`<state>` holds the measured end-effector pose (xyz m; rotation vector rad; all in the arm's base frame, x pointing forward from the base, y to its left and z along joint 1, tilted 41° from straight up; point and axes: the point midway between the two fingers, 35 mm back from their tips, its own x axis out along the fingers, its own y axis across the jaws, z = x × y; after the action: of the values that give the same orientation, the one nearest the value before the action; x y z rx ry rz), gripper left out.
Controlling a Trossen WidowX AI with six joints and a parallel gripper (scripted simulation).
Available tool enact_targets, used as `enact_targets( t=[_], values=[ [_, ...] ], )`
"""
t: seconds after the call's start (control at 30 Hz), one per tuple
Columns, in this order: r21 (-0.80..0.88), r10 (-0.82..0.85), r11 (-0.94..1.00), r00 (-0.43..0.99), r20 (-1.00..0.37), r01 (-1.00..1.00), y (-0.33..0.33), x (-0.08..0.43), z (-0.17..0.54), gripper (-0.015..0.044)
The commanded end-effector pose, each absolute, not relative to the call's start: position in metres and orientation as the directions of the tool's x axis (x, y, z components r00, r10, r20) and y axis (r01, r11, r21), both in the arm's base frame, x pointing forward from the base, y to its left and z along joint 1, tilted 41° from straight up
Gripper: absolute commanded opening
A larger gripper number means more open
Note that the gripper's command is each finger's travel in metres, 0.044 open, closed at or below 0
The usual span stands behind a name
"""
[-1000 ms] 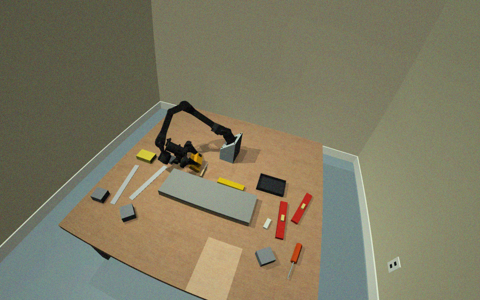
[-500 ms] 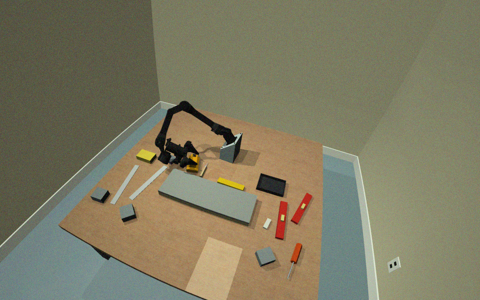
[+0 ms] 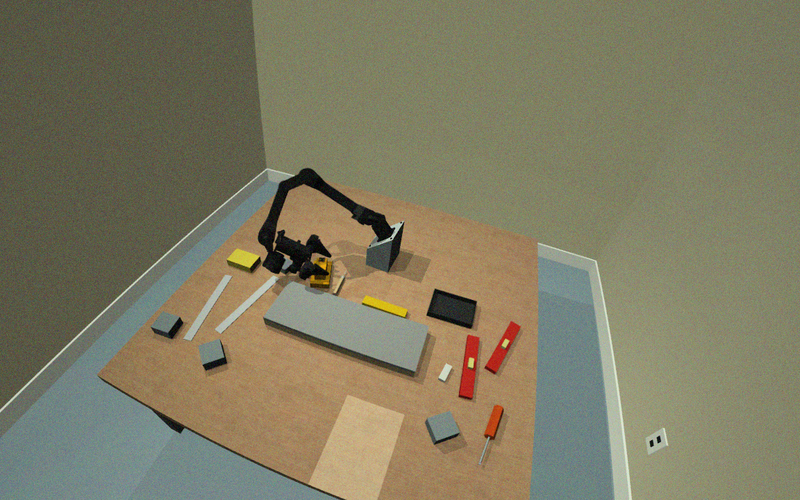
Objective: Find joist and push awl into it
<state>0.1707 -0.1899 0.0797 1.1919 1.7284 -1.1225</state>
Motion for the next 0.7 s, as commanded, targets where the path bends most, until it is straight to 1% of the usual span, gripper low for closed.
enact_targets(
  t=[0.0, 0.67],
  values=[
    [-0.245, 0.302, 0.185, -0.292, -0.907, 0.952, -0.191, 0.172, 0.083, 0.0440],
    [-0.241, 0.296, 0.184, -0.287, -0.911, 0.953, -0.196, 0.178, 0.103, 0.0440]
  ],
)
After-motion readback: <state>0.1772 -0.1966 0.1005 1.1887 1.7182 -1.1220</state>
